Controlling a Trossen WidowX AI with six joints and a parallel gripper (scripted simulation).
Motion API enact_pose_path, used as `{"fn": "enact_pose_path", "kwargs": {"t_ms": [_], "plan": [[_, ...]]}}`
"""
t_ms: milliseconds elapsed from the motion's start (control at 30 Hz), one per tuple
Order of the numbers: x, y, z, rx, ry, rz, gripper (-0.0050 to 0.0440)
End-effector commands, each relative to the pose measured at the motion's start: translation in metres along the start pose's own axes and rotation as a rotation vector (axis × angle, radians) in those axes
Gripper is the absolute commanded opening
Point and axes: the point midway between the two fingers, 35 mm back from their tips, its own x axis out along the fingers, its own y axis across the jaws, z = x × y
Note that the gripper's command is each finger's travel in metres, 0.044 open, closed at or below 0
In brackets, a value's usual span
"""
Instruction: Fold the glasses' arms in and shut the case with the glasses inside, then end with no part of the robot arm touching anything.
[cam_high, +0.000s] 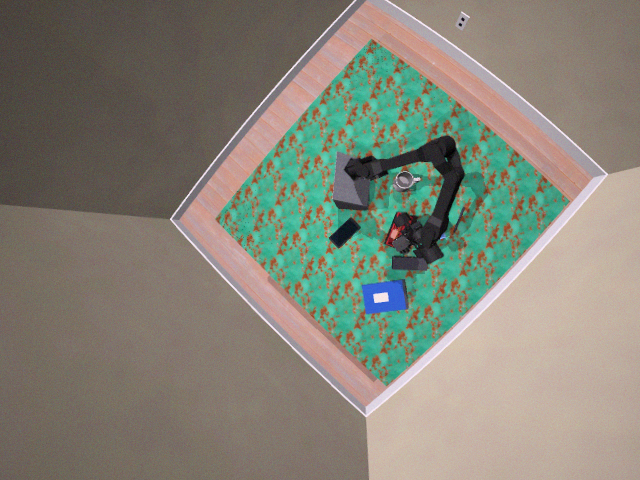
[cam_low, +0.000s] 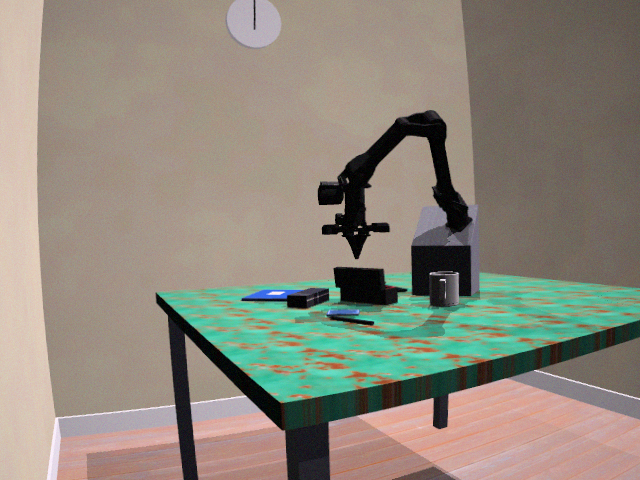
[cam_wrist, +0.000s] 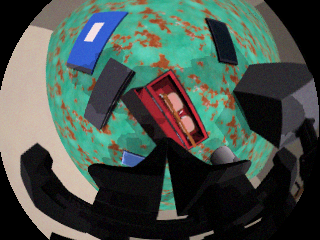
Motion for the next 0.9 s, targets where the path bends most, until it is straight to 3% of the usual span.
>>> {"fn": "enact_pose_path", "kwargs": {"t_ms": [0,867], "plan": [[0.001,0.003,-0.002,-0.130,-0.002,-0.003,0.0000],[0.000,0.018,-0.018,-0.963,-0.001,-0.002,0.0000]]}}
